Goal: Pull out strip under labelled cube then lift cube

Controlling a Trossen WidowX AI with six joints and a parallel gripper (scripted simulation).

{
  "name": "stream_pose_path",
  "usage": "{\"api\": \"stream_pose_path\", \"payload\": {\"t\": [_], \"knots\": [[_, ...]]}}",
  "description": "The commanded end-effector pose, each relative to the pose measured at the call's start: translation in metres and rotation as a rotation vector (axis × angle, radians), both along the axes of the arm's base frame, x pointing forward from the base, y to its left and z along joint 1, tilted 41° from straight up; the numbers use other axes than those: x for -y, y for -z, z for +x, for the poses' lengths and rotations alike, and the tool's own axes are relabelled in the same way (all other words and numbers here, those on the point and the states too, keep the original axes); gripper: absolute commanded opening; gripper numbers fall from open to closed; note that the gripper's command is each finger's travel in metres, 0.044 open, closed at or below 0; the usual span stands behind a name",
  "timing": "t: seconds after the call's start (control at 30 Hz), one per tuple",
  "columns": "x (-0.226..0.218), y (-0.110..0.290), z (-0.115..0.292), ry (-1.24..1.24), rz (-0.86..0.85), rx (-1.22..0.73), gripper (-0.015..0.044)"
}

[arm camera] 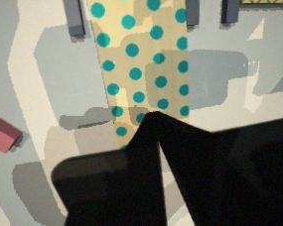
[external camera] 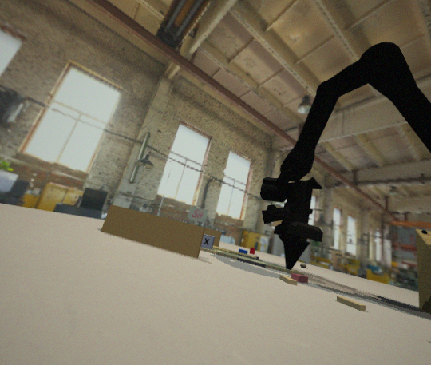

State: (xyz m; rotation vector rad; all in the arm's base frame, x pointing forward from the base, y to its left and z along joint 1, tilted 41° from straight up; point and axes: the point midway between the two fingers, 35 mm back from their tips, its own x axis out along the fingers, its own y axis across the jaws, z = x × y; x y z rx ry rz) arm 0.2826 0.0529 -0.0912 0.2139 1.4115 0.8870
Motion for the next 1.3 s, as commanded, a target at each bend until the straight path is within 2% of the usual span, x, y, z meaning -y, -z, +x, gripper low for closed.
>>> {"api": "stream_pose_path", "payload": {"t": [0.0,1.27], "knots": [[0.000,0.005,-0.015,-0.013,-0.004,-0.027,0.0000],[0.020,0.014,-0.066,-0.013,-0.006,-0.030,0.0000]]}}
